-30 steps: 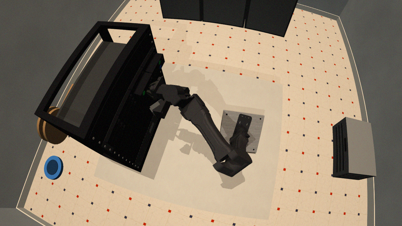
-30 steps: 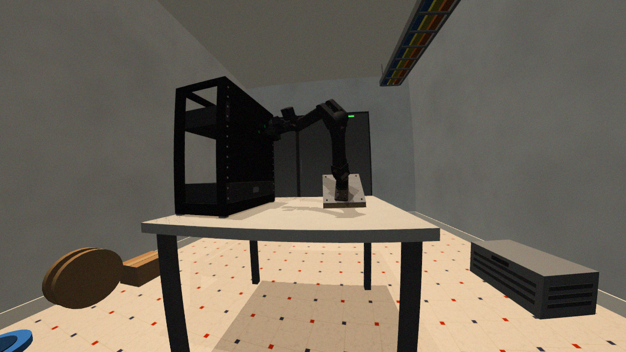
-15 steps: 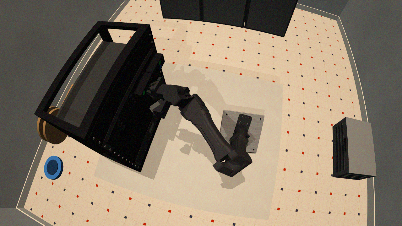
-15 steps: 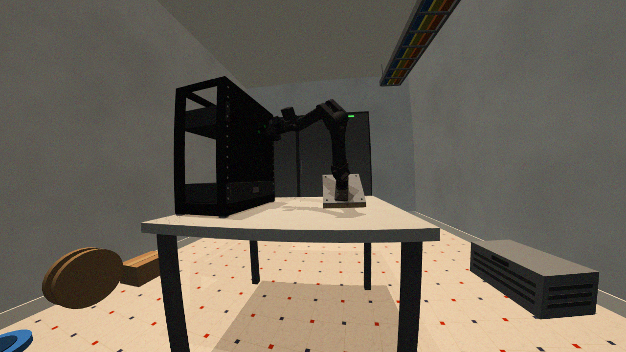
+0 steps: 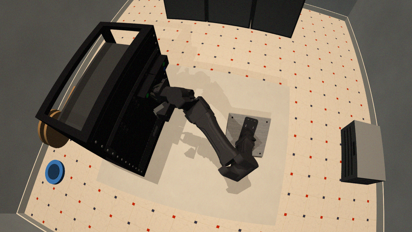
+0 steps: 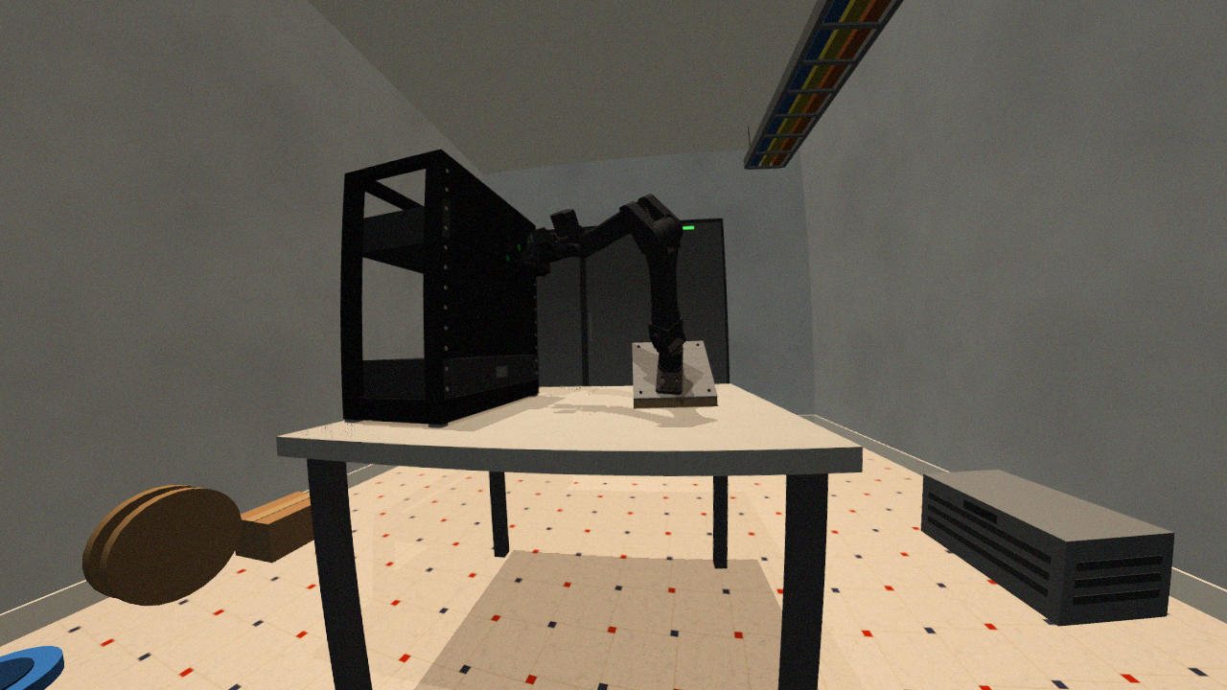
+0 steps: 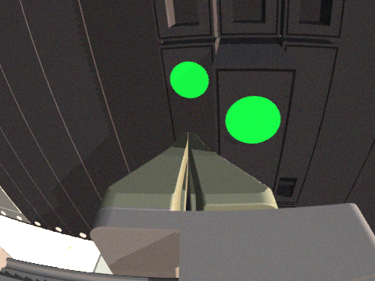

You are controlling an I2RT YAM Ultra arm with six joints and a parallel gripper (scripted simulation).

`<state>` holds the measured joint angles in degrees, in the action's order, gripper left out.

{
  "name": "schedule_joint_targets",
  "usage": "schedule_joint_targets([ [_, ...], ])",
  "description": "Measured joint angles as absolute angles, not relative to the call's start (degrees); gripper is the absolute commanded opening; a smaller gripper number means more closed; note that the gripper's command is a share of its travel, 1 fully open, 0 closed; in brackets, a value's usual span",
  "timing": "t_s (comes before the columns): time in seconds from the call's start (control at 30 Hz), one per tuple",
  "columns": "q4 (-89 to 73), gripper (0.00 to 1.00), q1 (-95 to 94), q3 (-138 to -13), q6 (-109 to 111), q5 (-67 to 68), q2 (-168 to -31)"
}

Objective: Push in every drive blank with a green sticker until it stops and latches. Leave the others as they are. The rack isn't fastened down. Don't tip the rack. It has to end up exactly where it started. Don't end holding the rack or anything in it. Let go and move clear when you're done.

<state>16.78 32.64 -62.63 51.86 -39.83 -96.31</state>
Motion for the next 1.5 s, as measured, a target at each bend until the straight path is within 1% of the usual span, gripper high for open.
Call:
schedule_joint_targets([
  [0.8, 15.33, 0.0, 32.64, -62.61, 52.16, -39.07, -95.35],
  [1.5, 14.55, 0.0, 34.57, -60.49, 52.49, -40.71, -91.46],
])
